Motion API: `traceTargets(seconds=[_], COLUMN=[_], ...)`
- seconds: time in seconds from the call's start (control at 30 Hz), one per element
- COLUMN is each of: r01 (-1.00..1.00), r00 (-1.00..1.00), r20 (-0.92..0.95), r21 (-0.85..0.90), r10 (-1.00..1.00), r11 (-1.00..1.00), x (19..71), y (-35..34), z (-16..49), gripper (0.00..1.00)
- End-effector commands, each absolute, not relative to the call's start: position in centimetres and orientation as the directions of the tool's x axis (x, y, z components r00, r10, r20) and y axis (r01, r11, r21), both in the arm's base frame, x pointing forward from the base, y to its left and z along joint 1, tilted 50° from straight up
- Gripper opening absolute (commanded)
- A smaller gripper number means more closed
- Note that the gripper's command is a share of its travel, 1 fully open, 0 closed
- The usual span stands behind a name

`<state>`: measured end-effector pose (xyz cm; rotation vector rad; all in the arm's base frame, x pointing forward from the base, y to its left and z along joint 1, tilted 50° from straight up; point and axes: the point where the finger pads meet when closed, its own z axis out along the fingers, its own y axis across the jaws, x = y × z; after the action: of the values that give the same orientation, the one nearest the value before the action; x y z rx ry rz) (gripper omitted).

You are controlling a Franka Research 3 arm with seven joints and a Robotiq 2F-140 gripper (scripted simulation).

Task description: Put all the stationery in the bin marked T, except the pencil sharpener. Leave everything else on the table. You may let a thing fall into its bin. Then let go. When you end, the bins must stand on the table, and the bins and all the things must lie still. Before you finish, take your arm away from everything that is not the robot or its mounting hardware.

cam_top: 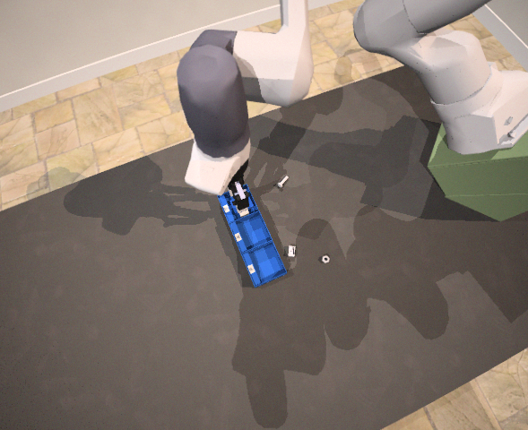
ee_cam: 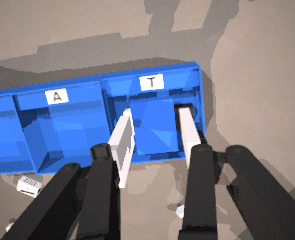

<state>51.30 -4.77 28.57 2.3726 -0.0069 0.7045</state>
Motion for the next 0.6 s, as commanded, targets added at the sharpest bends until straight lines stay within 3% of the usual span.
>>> traceTargets(seconds=[0.0,0.57], r01=[-0.179,-0.179], r00=[0.858,0.858], r20=[0.484,0.484], r21=[0.595,0.595], r10=[0.171,0.171], r11=[-0.784,-0.784], x=[50.9,50.1], y=[-4.5,-3.5], z=[28.8,29.9], gripper=[0.28,0.28])
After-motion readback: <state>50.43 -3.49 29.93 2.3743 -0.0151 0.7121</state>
